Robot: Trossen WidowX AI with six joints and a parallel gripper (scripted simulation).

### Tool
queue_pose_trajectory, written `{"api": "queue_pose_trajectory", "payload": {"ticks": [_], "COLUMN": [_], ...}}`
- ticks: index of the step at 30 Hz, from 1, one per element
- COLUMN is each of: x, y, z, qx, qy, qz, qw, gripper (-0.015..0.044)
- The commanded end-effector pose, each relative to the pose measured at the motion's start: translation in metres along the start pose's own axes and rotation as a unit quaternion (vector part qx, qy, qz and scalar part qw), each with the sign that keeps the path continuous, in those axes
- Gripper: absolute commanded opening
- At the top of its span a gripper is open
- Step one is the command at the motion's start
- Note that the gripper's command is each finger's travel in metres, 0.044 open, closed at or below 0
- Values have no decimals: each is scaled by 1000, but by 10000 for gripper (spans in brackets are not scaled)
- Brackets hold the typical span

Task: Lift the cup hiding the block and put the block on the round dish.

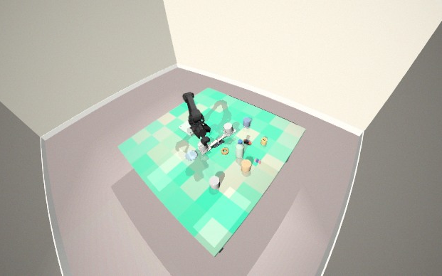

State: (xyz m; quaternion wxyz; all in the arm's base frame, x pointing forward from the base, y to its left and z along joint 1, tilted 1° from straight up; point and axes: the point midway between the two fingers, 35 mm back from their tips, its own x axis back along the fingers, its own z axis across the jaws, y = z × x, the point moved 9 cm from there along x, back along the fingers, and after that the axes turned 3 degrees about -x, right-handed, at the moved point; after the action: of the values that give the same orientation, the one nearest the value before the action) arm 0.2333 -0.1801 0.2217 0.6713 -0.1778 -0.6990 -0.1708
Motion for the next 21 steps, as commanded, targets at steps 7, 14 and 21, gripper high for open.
{"api": "queue_pose_trajectory", "payload": {"ticks": [7,14,21], "x": [-17,-28,-39], "y": [0,0,0], "z": [0,-1,0], "qx": [2,2,2], "qy": [2,2,2], "qz": [-2,-2,-2], "qw": [1000,1000,1000], "gripper": [440,440,440]}}
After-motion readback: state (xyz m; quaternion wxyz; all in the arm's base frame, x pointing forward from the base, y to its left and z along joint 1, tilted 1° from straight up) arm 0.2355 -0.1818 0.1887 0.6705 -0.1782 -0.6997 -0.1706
